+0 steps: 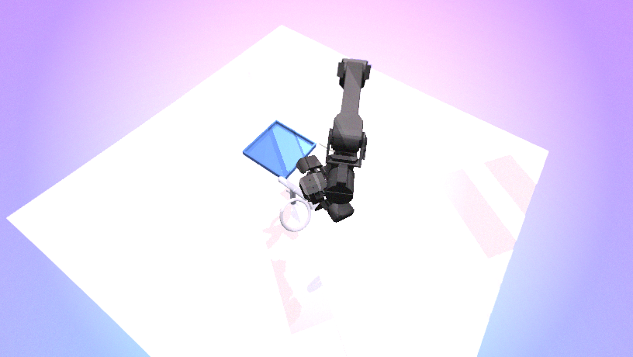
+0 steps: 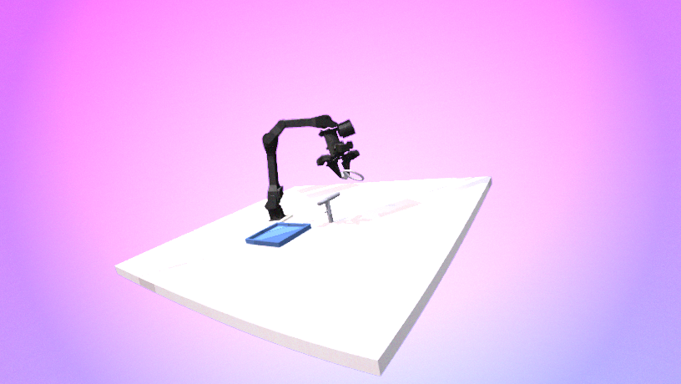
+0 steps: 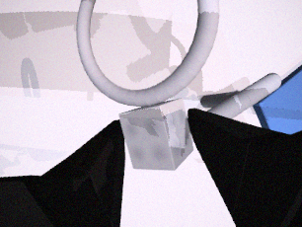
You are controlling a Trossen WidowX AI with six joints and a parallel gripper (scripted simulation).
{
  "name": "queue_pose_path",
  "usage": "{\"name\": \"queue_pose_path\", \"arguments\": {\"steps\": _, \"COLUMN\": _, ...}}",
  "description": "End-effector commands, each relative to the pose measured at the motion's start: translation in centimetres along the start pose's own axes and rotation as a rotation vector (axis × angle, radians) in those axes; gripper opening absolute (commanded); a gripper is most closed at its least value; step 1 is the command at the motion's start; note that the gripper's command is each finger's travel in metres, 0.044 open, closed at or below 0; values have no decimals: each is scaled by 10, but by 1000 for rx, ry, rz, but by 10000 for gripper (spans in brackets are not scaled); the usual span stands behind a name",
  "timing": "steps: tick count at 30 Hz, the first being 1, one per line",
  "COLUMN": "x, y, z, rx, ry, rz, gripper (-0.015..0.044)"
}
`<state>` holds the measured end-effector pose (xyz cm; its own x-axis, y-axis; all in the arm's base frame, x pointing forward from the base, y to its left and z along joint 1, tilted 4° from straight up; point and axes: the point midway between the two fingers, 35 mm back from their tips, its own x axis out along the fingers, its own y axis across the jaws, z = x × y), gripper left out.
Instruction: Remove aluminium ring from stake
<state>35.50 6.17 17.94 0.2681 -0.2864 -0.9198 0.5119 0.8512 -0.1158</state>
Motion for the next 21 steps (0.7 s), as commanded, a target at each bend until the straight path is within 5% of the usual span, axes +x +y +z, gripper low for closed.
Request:
{"name": "queue_pose_path", "arguments": {"steps": 1, "x": -3, "y": -7, "z": 0, "rx": 81, "ry": -28, "rz": 5, "gripper": 0}}
{"name": "queue_pose_path", "arguments": {"steps": 21, "x": -4, "y": -33, "z": -10, "rx": 520, "ry": -120, "rz": 46, "gripper": 0}}
